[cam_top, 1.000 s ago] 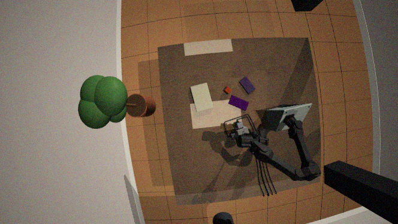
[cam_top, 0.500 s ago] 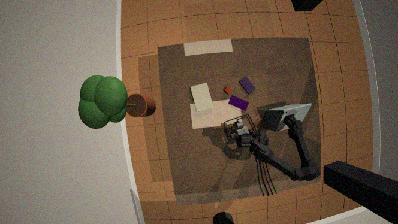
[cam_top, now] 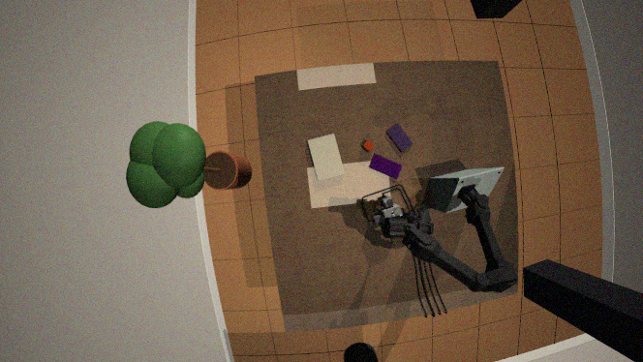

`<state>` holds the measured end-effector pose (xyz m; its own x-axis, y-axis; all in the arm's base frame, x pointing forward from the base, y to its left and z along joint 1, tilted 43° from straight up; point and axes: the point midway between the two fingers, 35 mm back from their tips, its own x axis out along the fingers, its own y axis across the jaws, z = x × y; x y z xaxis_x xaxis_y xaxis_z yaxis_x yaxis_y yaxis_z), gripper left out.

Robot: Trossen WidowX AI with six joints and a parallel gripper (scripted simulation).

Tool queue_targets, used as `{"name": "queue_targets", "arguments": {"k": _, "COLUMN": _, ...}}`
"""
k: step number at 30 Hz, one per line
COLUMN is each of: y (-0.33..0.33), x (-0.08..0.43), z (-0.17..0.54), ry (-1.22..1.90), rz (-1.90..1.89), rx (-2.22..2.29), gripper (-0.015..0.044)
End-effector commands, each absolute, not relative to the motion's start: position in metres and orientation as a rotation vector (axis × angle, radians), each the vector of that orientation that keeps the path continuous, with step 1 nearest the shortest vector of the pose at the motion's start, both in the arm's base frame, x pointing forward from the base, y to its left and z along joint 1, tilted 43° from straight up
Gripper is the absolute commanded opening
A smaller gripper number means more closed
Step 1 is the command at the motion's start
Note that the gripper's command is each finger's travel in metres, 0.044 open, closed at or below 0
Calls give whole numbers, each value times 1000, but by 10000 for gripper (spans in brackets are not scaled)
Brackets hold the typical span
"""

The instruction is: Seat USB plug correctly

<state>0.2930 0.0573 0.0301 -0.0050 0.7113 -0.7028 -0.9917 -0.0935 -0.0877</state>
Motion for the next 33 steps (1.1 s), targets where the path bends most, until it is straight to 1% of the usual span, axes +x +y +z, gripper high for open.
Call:
{"name": "queue_targets", "arguments": {"k": 1, "y": 59, "x": 293, "z": 30, "ry": 507, "rz": 1539, "rx": -707, "gripper": 0}}
{"name": "queue_targets", "arguments": {"k": 33, "y": 63, "x": 293, "z": 29, "ry": 485, "rz": 1548, "rx": -695, "gripper": 0}}
